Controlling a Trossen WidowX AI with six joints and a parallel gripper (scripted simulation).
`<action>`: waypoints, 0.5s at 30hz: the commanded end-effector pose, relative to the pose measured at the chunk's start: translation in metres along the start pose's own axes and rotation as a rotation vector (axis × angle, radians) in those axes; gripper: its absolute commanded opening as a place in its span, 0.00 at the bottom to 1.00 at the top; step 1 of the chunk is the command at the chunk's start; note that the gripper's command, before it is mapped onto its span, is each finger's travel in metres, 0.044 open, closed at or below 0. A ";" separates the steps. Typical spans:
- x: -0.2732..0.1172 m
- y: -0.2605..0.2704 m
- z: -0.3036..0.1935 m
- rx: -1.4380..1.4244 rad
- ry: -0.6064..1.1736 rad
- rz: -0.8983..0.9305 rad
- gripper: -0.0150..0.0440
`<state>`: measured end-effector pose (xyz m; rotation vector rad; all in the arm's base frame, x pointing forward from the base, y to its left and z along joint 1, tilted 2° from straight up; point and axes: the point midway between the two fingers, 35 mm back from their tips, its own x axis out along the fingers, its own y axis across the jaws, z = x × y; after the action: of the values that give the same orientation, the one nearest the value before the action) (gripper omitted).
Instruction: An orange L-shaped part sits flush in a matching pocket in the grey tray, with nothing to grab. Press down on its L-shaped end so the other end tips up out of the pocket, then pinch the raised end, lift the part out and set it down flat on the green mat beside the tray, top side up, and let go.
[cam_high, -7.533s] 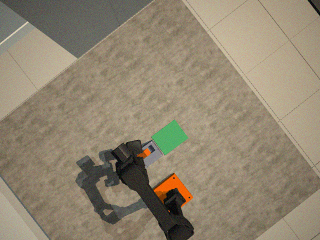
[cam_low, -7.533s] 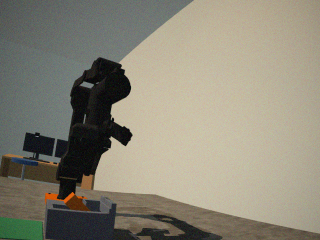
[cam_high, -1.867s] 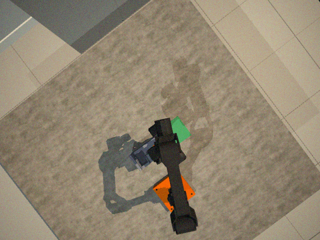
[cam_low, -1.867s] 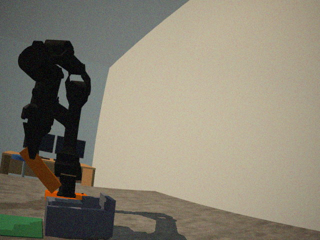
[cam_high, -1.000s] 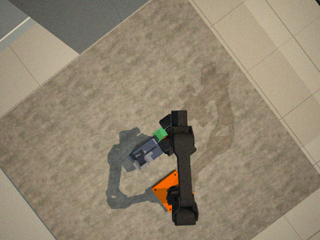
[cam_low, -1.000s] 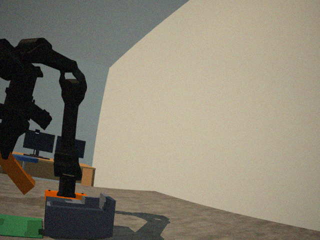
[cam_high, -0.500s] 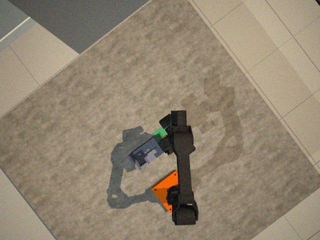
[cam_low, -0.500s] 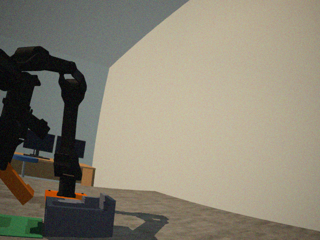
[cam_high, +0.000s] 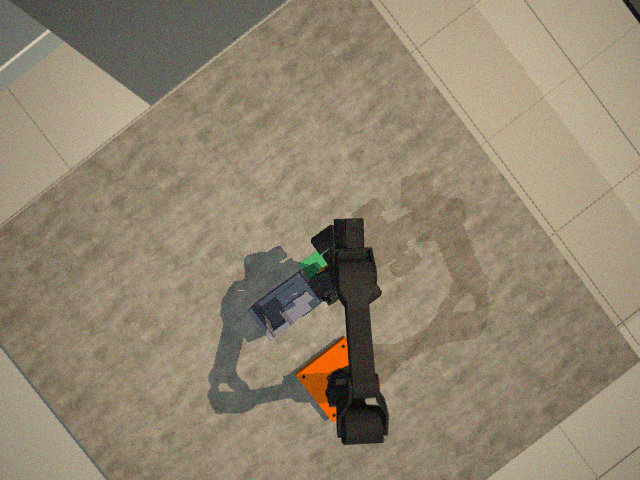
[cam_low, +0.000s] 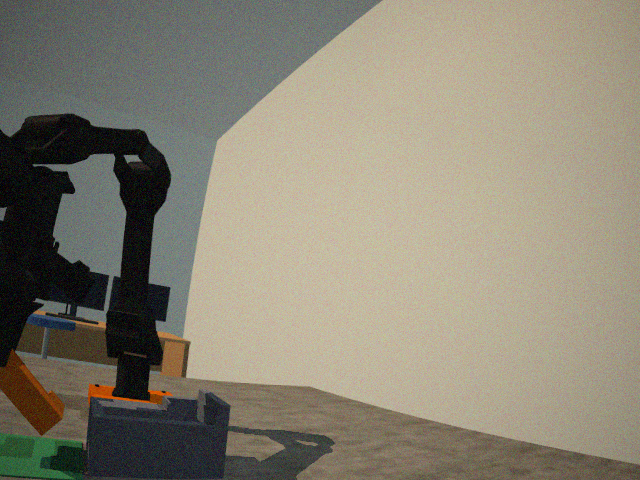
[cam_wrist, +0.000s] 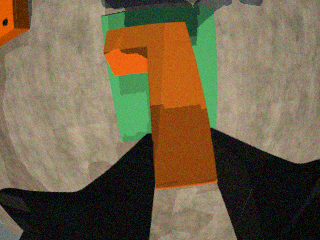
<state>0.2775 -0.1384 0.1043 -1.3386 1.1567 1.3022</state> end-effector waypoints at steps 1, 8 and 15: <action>0.007 0.001 0.000 -0.003 0.001 0.008 0.25; 0.018 0.002 0.000 -0.003 0.001 0.008 0.25; 0.026 0.002 0.000 -0.003 0.001 0.008 0.25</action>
<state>0.2769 -0.1388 0.0821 -1.3377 1.1570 1.3033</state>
